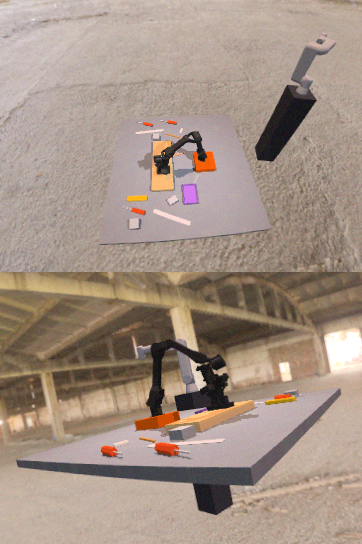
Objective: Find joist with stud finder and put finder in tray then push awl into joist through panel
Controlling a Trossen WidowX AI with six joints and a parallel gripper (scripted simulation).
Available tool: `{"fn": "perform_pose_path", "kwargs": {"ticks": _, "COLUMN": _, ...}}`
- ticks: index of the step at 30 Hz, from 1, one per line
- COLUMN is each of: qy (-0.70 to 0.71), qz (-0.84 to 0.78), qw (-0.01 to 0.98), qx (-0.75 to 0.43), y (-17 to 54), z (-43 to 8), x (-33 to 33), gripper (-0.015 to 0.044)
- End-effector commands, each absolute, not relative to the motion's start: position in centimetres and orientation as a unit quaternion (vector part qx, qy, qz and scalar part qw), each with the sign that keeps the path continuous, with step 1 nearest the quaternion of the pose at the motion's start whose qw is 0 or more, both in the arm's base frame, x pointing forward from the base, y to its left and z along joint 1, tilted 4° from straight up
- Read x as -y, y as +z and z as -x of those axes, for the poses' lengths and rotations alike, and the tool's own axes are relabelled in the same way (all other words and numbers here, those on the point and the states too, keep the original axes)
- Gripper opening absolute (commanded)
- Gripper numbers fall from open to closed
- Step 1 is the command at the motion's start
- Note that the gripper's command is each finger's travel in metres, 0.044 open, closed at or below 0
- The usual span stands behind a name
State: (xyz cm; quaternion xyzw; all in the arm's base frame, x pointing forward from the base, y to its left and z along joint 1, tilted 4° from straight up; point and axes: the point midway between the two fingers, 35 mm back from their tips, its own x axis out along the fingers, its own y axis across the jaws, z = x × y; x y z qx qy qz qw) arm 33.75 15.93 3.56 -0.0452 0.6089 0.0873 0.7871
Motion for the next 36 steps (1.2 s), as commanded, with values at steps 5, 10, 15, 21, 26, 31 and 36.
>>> {"fn": "perform_pose_path", "kwargs": {"ticks": 5, "qy": 0.092, "qz": 0.043, "qw": 0.786, "qx": -0.609, "y": 3.6, "z": -33.4, "x": -17.5, "gripper": 0.0}}
{"fn": "perform_pose_path", "kwargs": {"ticks": 10, "qy": 0.093, "qz": 0.043, "qw": 0.786, "qx": -0.609, "y": 3.7, "z": -33.3, "x": -18.2, "gripper": 0.0}}
{"fn": "perform_pose_path", "kwargs": {"ticks": 15, "qy": 0.093, "qz": 0.043, "qw": 0.786, "qx": -0.609, "y": 3.7, "z": -33.1, "x": -19.0, "gripper": 0.0}}
{"fn": "perform_pose_path", "kwargs": {"ticks": 21, "qy": 0.093, "qz": 0.042, "qw": 0.786, "qx": -0.609, "y": 3.8, "z": -32.9, "x": -19.9, "gripper": 0.0}}
{"fn": "perform_pose_path", "kwargs": {"ticks": 26, "qy": 0.093, "qz": 0.042, "qw": 0.786, "qx": -0.61, "y": 3.8, "z": -32.7, "x": -20.7, "gripper": 0.0}}
{"fn": "perform_pose_path", "kwargs": {"ticks": 31, "qy": 0.094, "qz": 0.042, "qw": 0.786, "qx": -0.61, "y": 3.9, "z": -32.6, "x": -21.5, "gripper": 0.0}}
{"fn": "perform_pose_path", "kwargs": {"ticks": 36, "qy": 0.094, "qz": 0.041, "qw": 0.786, "qx": -0.61, "y": 3.9, "z": -32.4, "x": -22.2, "gripper": 0.0}}
